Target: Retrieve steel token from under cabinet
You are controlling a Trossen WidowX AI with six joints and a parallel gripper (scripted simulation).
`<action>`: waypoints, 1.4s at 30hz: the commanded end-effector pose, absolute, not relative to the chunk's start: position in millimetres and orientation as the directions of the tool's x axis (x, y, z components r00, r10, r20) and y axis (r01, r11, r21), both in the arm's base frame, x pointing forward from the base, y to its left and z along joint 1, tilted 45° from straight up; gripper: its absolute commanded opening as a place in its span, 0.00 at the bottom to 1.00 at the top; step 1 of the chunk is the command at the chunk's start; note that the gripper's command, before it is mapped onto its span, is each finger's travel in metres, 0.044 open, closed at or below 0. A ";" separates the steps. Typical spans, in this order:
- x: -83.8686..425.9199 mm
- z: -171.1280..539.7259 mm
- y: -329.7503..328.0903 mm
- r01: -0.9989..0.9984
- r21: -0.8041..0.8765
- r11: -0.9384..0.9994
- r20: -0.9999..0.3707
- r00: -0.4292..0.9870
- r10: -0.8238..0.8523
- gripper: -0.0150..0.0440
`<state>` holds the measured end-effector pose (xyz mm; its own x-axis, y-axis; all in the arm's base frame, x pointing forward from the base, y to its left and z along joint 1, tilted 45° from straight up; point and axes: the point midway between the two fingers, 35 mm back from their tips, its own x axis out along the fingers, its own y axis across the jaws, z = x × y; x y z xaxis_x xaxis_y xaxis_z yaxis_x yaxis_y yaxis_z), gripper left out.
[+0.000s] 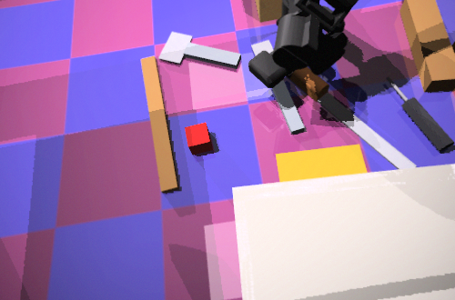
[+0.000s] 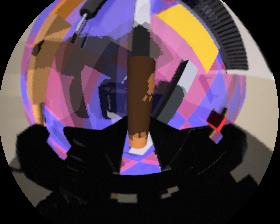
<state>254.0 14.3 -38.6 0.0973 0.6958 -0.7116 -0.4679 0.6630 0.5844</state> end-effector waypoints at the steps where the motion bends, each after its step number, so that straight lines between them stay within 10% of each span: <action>1: 256.0 -41.9 9.0 -0.467 0.581 0.666 -0.714 0.101 0.693 0.25; 42: 254.4 -72.5 -22.8 -0.468 0.579 0.668 -0.716 0.101 0.691 0.25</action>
